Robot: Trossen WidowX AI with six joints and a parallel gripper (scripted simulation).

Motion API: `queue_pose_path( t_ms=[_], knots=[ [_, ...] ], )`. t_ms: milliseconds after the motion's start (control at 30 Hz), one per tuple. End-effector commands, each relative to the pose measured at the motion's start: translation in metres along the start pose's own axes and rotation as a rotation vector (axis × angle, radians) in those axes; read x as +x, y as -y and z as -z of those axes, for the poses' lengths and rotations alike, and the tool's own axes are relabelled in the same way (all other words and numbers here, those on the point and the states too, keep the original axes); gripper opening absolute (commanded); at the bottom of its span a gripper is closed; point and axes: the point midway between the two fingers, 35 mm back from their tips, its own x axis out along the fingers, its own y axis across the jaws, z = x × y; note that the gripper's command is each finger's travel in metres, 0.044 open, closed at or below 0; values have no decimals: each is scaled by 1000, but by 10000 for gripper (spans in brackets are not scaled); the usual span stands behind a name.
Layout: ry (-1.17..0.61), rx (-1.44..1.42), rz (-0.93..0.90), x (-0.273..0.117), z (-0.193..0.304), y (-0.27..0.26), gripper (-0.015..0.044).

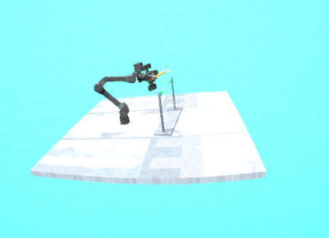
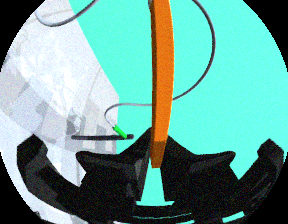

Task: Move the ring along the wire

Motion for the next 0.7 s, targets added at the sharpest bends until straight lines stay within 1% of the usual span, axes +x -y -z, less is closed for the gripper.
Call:
queue_pose_path(
  t_ms=[0, 667],
  knots=[
    [6, -43, 26, 0, 0, 0, -150],
    [38, -267, 190, 0, -1, 11, -150]
  ],
)
